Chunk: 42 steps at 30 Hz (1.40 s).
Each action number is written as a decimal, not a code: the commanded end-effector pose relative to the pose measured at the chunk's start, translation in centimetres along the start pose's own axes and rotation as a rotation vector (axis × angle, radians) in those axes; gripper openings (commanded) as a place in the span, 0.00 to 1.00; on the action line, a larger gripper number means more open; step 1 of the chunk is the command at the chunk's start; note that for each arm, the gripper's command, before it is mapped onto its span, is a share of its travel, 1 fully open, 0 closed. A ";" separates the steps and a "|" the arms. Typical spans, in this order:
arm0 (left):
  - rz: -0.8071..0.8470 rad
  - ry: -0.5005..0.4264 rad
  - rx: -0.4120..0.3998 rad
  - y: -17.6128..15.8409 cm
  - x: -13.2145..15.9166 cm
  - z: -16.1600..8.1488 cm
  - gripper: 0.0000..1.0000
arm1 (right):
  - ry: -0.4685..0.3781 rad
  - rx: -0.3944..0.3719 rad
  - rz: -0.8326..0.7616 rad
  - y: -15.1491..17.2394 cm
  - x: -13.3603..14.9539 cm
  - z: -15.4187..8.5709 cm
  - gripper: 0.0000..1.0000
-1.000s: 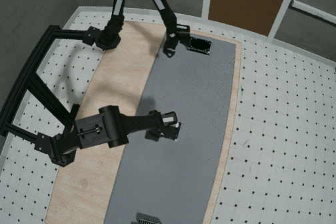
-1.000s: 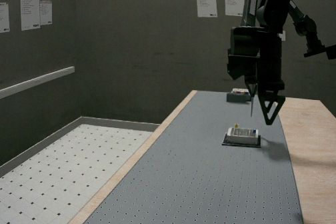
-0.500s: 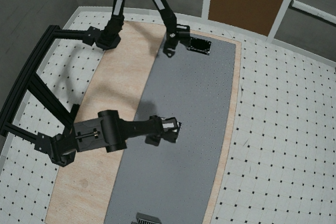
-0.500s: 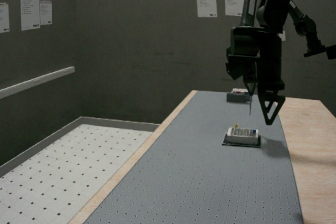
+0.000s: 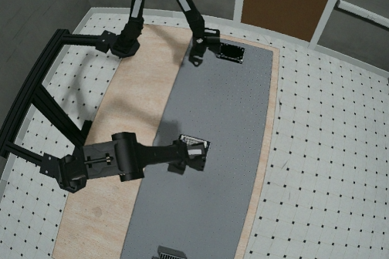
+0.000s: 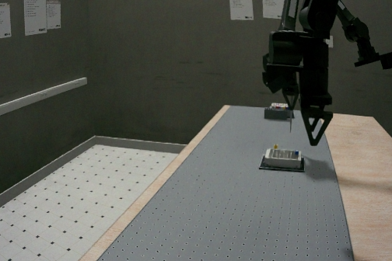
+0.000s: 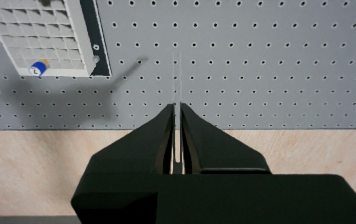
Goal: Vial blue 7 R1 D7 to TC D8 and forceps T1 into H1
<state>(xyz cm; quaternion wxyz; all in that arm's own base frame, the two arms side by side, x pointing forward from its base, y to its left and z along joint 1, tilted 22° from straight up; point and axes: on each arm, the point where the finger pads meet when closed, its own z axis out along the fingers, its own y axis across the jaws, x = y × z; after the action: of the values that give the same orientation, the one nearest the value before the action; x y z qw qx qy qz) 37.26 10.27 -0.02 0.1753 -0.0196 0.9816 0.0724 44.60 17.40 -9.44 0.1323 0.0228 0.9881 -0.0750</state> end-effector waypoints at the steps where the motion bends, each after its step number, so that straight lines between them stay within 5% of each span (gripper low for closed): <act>1: 0.008 -0.016 -0.003 0.1 -0.8 -0.2 1.00 | -0.029 -0.017 0.006 -0.7 -1.3 -0.8 0.07; 42: 0.008 -0.016 -0.003 0.1 -0.8 -0.2 1.00 | -0.033 -0.014 0.006 -6.7 -3.0 -1.0 0.07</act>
<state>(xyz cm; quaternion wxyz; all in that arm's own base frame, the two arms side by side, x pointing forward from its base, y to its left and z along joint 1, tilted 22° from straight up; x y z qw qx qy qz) 37.26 10.27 -0.02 0.1753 -0.0196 0.9816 0.0724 45.70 11.70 -8.03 0.1320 0.0211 0.9883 -0.0738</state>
